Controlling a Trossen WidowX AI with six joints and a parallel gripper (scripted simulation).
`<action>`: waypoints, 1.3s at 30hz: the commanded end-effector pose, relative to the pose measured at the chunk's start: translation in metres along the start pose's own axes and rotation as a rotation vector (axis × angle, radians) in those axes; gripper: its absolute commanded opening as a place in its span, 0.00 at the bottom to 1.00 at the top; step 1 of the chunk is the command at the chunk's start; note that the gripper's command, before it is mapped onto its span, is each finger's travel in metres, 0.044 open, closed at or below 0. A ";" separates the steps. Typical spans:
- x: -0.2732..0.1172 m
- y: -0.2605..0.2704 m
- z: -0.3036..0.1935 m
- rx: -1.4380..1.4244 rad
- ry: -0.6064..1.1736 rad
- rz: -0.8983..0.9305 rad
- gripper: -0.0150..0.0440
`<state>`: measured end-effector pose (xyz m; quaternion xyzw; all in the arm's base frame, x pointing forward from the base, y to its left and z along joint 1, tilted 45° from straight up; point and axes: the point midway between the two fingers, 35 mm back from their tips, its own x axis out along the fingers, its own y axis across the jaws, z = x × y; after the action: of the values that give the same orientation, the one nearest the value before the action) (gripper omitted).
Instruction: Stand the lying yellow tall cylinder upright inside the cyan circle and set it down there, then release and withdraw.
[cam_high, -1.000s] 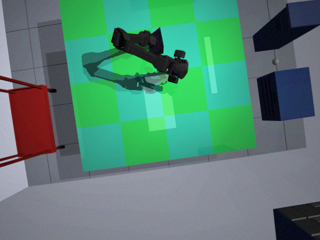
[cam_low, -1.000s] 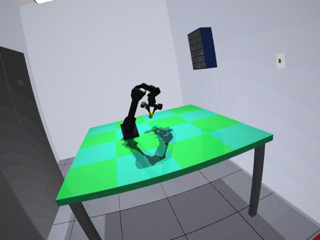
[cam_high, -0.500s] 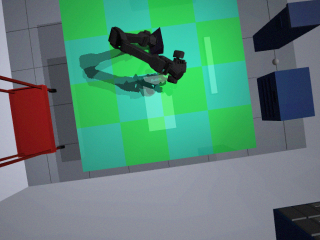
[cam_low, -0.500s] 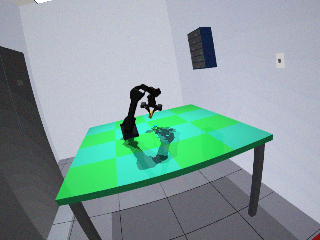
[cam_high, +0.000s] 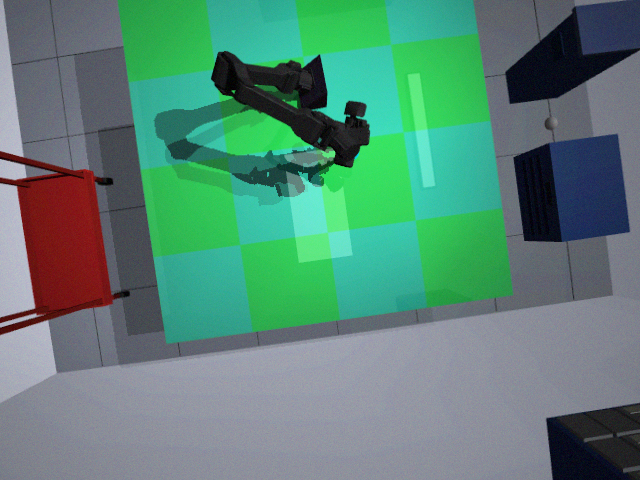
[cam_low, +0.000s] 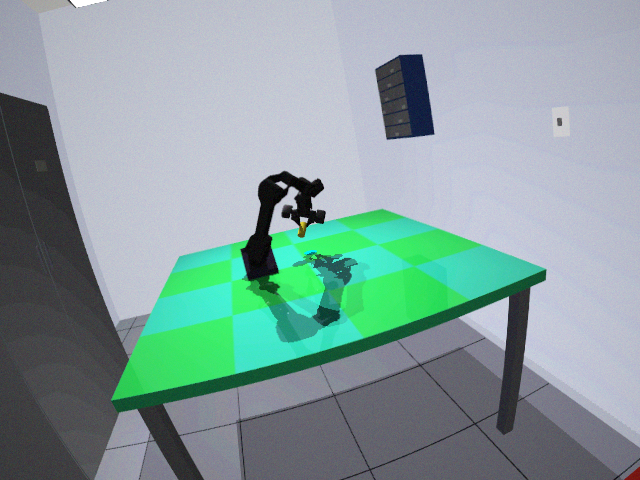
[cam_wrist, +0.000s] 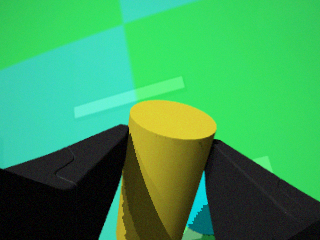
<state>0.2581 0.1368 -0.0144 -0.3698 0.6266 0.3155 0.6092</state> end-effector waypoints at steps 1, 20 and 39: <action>-0.001 0.000 -0.001 -0.007 -0.038 0.007 0.43; -0.003 -0.001 -0.001 -0.026 -0.178 0.017 0.43; -0.007 -0.003 -0.003 -0.055 -0.319 0.010 0.43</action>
<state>0.2593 0.1338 -0.0097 -0.3303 0.5279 0.3830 0.6823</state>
